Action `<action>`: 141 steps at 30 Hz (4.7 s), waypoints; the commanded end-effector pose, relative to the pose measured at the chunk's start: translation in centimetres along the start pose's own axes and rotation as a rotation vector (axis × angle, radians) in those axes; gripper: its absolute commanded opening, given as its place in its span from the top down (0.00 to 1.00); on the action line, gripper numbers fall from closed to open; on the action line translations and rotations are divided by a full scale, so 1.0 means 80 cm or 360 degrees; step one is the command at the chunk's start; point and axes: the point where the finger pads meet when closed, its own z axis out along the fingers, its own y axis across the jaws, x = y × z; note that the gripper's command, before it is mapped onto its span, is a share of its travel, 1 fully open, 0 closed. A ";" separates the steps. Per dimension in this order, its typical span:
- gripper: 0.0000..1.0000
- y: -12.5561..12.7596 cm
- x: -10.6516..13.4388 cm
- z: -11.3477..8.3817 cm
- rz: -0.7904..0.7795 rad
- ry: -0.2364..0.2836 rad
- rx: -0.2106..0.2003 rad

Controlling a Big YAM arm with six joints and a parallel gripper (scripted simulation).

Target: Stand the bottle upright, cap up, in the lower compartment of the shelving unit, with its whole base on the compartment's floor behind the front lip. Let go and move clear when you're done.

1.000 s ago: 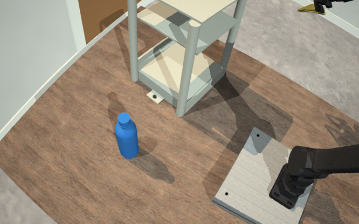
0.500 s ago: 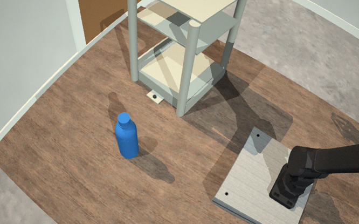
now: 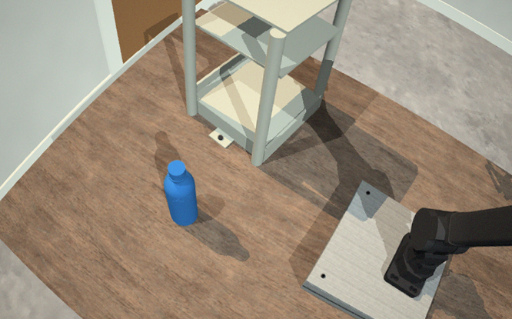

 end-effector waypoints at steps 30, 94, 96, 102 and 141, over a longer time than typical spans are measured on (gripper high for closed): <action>0.09 0.231 0.153 -0.054 -0.1312 -0.0450 -0.0942; 0.09 0.135 0.702 -0.139 -0.1466 0.0231 -0.1908; 0.09 0.126 0.709 -0.133 -0.1492 0.0248 -0.1871; 0.09 0.084 0.737 -0.106 -0.1617 0.0326 -0.1703; 0.09 -0.086 0.804 -0.047 -0.2143 0.0574 -0.1145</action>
